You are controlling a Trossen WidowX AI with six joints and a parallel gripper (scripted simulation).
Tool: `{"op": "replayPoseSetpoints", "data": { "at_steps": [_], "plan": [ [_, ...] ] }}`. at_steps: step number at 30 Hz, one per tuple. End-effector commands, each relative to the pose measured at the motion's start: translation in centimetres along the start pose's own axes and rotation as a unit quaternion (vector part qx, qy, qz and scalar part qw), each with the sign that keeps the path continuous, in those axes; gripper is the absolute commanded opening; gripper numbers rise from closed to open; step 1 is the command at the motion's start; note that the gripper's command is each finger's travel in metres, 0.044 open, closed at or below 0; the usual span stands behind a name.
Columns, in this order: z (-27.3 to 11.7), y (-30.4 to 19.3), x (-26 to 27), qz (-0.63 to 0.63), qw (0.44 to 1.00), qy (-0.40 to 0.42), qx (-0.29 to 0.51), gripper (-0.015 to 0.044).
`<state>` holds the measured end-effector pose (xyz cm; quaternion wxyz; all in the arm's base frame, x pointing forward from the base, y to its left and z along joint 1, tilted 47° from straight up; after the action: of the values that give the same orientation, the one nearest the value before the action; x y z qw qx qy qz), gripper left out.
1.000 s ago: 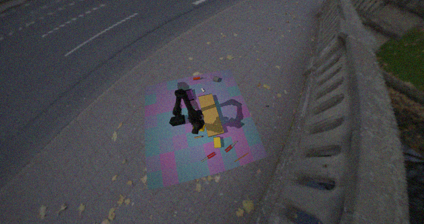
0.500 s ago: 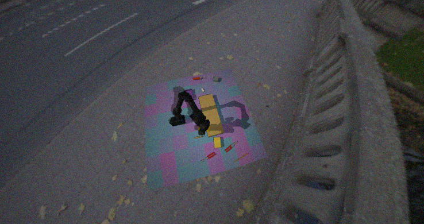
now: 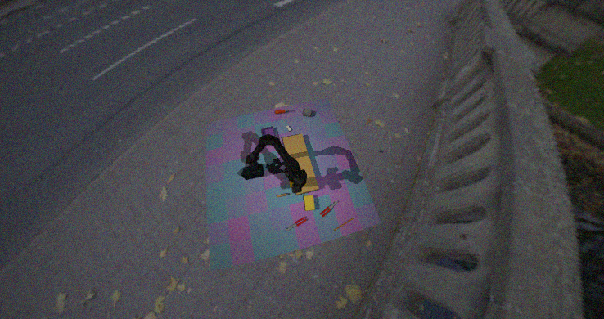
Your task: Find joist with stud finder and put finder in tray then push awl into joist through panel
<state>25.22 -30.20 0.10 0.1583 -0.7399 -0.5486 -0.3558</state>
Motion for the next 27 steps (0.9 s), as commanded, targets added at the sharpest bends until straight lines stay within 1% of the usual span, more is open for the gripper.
{"op": "replayPoseSetpoints", "data": {
  "at_steps": [1, 13, 27],
  "plan": [
    [0.3, 1.1, -0.2, -0.018, 1.000, 0.006, -0.003, 0.0000],
    [1.7, 4.6, -0.7, -0.071, 0.997, 0.023, -0.006, 0.0000],
    [3.5, 4.3, -0.8, -0.072, 0.997, 0.023, -0.006, 0.0000]
  ]
}}
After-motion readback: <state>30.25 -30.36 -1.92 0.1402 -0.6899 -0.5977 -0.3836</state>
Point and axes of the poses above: the point midway between the two fingers, 35 mm back from their tips, its own z axis out along the fingers, its own x axis across the jaws, y = z × x, the point moved 10 cm from there along -z, back along the fingers, and after that the axes turned 3 degrees about -z, right-handed, at the moved point
